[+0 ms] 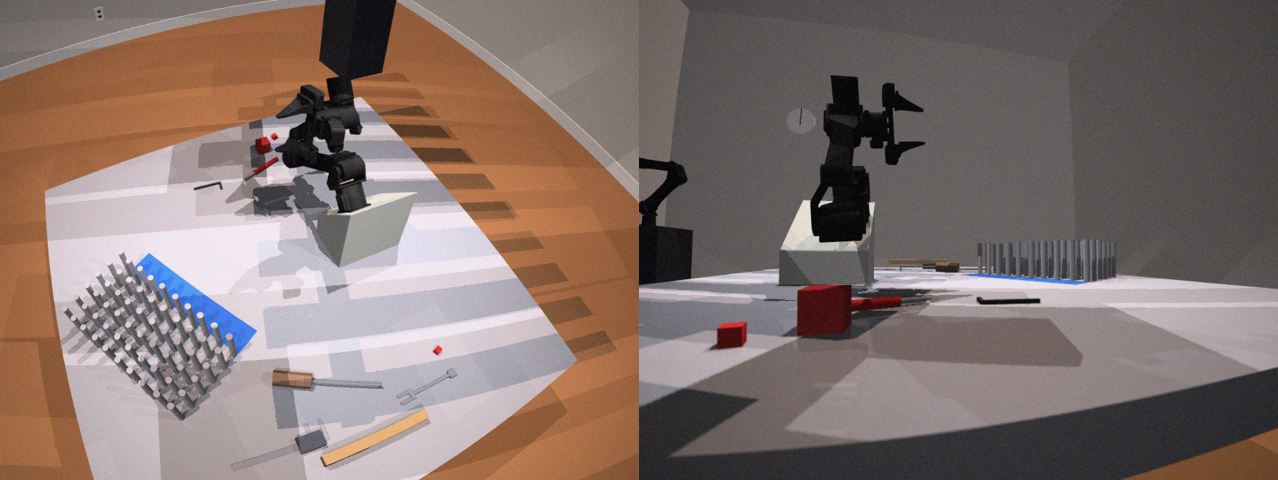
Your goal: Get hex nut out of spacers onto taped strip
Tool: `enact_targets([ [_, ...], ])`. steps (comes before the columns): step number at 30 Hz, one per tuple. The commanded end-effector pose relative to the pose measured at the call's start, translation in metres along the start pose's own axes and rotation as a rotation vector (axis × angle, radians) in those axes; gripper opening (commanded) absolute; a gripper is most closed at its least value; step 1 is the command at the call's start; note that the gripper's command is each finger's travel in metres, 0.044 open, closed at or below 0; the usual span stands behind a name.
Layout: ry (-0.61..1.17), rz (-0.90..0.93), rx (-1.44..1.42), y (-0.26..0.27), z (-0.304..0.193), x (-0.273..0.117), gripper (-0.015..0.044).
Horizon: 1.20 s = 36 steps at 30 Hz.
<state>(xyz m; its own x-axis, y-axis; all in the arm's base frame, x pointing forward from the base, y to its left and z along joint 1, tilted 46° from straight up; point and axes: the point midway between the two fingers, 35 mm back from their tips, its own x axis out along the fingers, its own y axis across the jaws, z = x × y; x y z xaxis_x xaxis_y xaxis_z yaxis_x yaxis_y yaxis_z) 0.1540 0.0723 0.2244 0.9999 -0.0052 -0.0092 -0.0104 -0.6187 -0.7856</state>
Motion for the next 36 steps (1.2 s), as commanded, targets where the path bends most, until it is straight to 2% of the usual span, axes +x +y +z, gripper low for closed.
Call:
enact_targets([
  [1,0.000,0.002,0.007,0.000,0.000,0.001,0.0426],
  [2,-0.001,0.007,0.026,-0.002,0.002,0.003,0.0440],
  [9,-0.010,0.096,0.316,-0.012,0.024,0.040,0.0440],
  [19,0.052,0.281,0.761,0.020,0.044,0.131,0.0440],
  [29,0.203,0.457,1.296,0.123,0.028,0.218,0.0440],
  [36,0.362,0.534,1.727,0.229,0.000,0.243,0.0440],
])
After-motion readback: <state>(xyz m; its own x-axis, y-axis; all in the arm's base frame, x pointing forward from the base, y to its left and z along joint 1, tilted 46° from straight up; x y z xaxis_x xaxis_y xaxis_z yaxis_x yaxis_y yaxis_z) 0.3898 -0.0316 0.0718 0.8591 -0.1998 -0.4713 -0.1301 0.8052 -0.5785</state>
